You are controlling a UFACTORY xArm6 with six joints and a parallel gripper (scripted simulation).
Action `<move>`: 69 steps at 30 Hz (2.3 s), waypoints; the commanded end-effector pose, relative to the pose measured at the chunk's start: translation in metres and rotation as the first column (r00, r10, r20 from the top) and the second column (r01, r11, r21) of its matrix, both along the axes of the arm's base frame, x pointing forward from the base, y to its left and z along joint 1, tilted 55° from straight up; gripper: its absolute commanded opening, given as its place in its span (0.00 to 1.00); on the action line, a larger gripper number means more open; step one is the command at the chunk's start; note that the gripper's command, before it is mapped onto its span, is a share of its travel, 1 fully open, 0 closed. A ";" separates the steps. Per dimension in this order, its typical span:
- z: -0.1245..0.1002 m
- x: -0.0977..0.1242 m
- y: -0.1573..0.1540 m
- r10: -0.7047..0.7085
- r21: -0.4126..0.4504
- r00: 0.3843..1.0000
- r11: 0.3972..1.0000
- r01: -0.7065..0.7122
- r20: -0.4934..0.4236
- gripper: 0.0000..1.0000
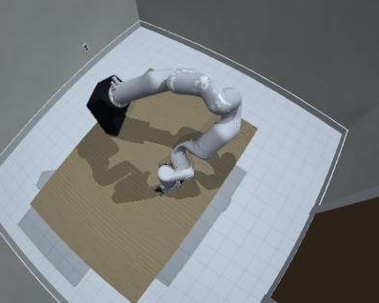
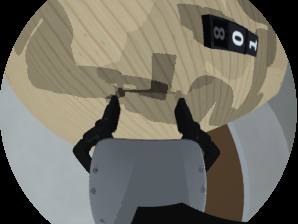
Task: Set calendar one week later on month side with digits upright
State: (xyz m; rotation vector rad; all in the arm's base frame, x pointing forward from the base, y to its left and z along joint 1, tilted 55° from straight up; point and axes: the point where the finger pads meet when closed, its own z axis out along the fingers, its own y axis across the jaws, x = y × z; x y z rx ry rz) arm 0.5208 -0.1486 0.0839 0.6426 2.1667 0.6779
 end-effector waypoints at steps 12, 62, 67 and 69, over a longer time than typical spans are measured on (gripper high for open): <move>0.001 -0.001 -0.001 -0.001 -0.001 1.000 1.000 0.001 0.001 1.00; 0.040 -0.054 0.007 0.179 -0.246 0.982 0.956 -0.159 0.061 1.00; 0.042 -0.057 0.015 0.244 -0.331 0.967 0.920 -0.208 0.071 1.00; 0.043 -0.060 0.021 0.295 -0.397 0.953 0.885 -0.243 0.074 1.00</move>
